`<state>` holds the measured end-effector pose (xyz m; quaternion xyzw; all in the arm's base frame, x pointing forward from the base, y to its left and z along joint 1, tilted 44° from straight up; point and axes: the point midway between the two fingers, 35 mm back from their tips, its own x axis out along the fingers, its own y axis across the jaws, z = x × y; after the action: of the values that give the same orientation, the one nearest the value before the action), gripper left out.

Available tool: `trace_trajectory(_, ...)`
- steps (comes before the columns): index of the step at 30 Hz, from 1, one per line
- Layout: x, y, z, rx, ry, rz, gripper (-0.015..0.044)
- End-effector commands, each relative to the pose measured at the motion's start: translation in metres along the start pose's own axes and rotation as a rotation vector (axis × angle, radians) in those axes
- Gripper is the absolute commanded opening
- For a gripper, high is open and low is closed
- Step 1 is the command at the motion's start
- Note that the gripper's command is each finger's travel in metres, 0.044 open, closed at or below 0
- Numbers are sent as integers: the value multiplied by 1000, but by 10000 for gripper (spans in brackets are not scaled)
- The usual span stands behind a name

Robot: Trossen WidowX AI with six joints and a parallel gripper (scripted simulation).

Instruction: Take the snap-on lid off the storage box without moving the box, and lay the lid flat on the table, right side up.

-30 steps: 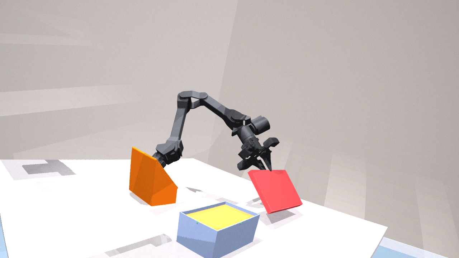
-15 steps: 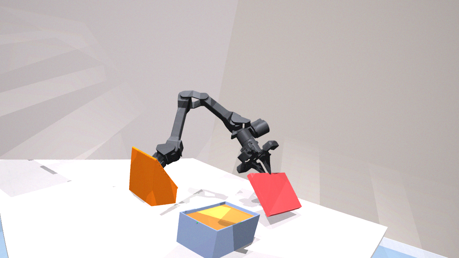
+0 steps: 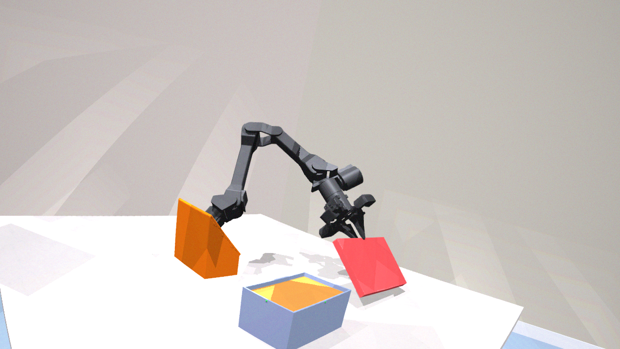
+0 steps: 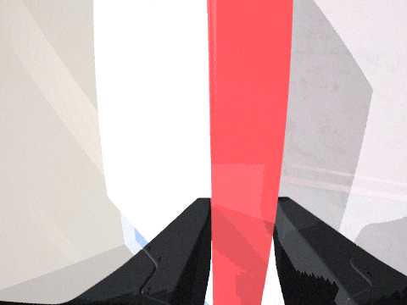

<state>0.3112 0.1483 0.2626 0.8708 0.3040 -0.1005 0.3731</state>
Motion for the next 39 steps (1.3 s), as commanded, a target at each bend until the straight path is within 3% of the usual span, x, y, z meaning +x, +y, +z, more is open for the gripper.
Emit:
trace_trajectory(1,2,-1,2,6,-8,11,0)
trace_trajectory(39,22,-24,2,8,-7,11,0)
